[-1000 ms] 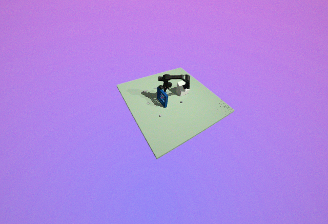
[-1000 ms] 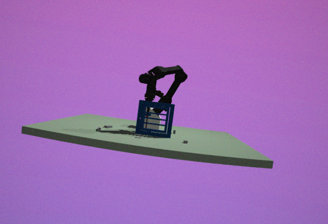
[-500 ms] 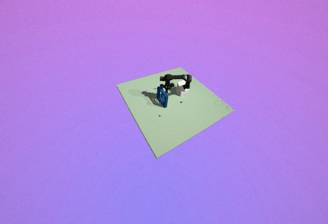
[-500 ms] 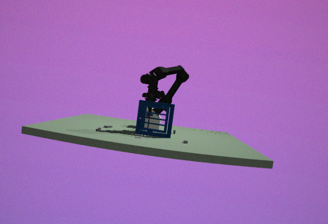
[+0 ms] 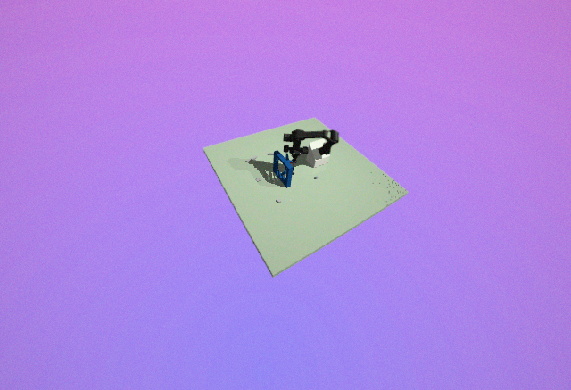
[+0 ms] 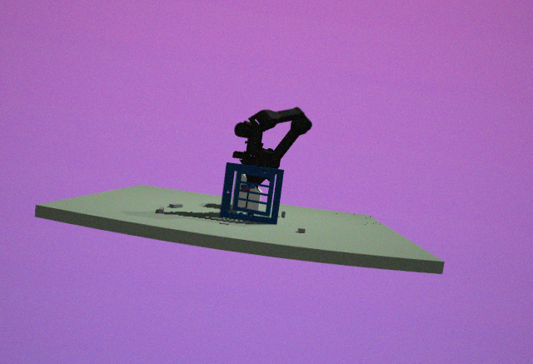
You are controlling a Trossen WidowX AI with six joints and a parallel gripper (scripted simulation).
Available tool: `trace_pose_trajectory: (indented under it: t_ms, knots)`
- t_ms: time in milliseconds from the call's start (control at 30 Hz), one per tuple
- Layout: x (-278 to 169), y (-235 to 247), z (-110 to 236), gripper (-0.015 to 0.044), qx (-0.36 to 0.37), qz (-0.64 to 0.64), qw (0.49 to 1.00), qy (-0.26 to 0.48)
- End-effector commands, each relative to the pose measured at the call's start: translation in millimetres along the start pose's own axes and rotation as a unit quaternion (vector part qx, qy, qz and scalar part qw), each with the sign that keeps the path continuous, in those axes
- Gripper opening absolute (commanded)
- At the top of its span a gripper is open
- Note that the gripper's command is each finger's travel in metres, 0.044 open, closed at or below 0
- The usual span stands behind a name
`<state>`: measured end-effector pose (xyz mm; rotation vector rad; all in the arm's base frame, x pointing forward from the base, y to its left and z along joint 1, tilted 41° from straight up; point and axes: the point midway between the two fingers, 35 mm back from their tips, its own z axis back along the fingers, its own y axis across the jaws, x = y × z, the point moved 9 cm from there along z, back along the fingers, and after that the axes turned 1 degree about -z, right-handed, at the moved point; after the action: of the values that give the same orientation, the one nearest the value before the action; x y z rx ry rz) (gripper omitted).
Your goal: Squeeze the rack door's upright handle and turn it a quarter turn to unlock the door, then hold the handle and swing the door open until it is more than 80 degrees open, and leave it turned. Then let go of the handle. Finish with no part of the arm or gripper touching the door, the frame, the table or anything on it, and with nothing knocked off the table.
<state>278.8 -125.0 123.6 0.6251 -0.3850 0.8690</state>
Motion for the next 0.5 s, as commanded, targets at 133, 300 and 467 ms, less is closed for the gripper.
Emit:
trace_pose_trajectory:
  t_ms: [133,300,467]
  knots:
    - [4,19,0,0.0013,-0.001,-0.075,0.997,-0.003]
    - [9,30,0,0.0013,0.000,-0.118,0.993,-0.003]
    - [14,41,0,0.0013,0.000,-0.160,0.987,-0.004]
